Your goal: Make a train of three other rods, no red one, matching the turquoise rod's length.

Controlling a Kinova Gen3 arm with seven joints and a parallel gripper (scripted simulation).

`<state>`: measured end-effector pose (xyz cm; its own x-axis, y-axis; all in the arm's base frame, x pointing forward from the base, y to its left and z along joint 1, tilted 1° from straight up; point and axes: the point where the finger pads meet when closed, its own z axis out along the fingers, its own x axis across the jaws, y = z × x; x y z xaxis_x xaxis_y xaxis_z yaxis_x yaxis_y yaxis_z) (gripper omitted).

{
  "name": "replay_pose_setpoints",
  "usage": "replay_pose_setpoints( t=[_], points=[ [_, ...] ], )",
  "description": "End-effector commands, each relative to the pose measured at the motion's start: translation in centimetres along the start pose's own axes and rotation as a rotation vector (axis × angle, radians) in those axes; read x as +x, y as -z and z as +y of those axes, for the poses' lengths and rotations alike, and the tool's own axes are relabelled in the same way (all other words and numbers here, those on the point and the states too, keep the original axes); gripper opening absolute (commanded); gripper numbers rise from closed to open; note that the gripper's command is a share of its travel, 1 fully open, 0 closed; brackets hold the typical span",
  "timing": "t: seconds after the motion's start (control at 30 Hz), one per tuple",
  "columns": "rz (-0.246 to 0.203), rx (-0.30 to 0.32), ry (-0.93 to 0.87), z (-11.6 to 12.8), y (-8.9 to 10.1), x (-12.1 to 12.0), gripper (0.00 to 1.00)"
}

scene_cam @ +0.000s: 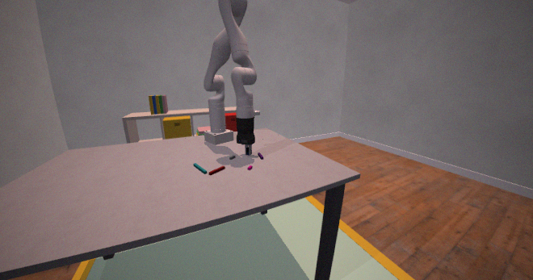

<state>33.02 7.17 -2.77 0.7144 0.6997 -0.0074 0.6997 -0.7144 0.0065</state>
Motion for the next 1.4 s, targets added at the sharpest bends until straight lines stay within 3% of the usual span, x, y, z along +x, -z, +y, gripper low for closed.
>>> replay_pose_setpoints(
  t=[0.0, 1.37],
  points=[
    [-0.001, 0.0, 0.01, 0.0, 0.0, -0.2, 0.24],
    [0.001, -0.004, 0.01, 0.1, -1.3, -0.1, 0.24]
  ],
)
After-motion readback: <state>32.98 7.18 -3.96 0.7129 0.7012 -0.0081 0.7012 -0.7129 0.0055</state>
